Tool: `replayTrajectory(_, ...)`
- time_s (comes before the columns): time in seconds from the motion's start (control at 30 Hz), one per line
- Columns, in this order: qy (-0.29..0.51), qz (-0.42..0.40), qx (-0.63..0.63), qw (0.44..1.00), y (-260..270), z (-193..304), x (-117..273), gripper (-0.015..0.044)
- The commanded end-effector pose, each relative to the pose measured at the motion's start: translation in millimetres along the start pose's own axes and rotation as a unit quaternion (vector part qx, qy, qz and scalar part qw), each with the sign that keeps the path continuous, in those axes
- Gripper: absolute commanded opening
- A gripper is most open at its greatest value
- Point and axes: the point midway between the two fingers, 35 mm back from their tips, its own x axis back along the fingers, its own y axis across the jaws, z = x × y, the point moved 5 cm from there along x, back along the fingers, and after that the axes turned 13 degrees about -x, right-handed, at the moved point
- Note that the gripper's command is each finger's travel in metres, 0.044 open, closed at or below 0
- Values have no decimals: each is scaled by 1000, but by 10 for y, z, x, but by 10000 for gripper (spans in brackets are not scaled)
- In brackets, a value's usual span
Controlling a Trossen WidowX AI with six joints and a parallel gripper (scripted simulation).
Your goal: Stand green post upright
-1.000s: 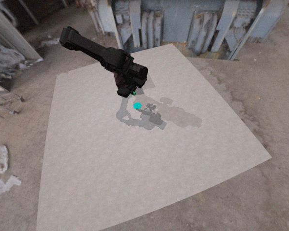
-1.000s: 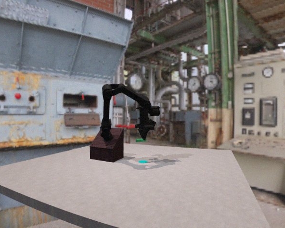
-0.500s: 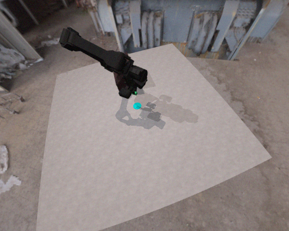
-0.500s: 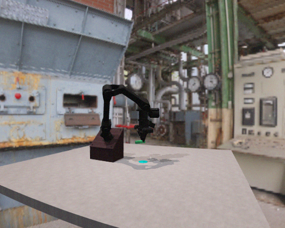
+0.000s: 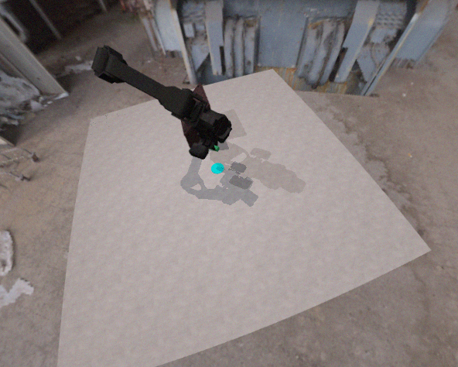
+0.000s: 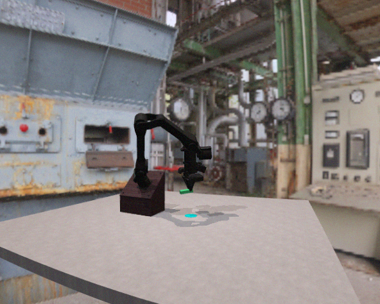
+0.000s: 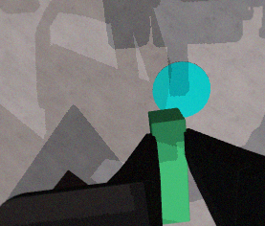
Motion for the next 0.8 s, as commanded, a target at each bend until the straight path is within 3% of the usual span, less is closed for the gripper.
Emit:
replayTrajectory(0.0,-9,-12,0,1000,-8,19,-1,23)
replayTrajectory(0.77,-48,-82,-6,995,-37,76,-143,23)
